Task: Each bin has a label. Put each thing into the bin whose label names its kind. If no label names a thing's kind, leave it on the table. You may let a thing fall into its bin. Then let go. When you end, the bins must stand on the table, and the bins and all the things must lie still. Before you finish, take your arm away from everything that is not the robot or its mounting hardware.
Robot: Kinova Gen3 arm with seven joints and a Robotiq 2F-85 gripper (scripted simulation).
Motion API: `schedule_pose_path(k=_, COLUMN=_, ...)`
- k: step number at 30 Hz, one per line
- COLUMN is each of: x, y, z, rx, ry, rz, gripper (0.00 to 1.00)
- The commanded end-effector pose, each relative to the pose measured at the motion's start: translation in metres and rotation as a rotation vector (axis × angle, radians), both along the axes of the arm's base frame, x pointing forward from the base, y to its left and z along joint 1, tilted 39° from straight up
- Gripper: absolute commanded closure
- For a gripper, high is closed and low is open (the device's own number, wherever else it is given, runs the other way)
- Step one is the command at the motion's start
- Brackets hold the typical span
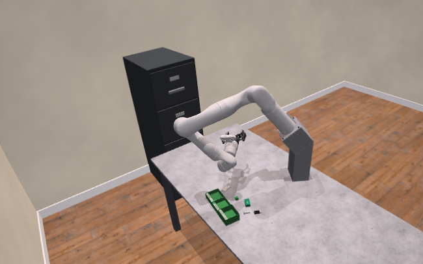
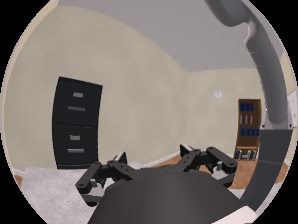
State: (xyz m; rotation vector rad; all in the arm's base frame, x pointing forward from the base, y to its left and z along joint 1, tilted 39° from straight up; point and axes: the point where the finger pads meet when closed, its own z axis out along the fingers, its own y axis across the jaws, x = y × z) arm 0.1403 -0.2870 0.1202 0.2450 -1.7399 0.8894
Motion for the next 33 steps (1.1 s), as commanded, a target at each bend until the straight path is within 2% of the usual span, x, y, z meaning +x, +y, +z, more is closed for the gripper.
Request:
schedule_pose_path(k=1, x=0.0, y=0.0, z=0.0, rx=0.0, ry=0.0, rz=0.0, gripper=0.0)
schedule_pose_path(k=17, x=0.0, y=0.0, z=0.0, rx=0.0, ry=0.0, rz=0.0, gripper=0.0)
schedule_pose_path(k=18, x=0.004, y=-0.003, z=-0.006, rx=0.0, ry=0.0, rz=0.0, gripper=0.91)
schedule_pose_path(k=21, x=0.017, y=-0.012, z=-0.026, rx=0.0, ry=0.0, rz=0.0, gripper=0.91)
schedule_pose_path(k=23, x=0.019, y=-0.014, z=-0.03, rx=0.0, ry=0.0, rz=0.0, gripper=0.91)
schedule_pose_path(k=29, x=0.044, y=0.021, z=-0.029, rx=0.084, ry=-0.202, rz=-0.088, gripper=0.91)
schedule_pose_path(k=33, x=0.056, y=0.036, z=-0.031, rx=0.117, ry=-0.263, rz=-0.113, gripper=0.91)
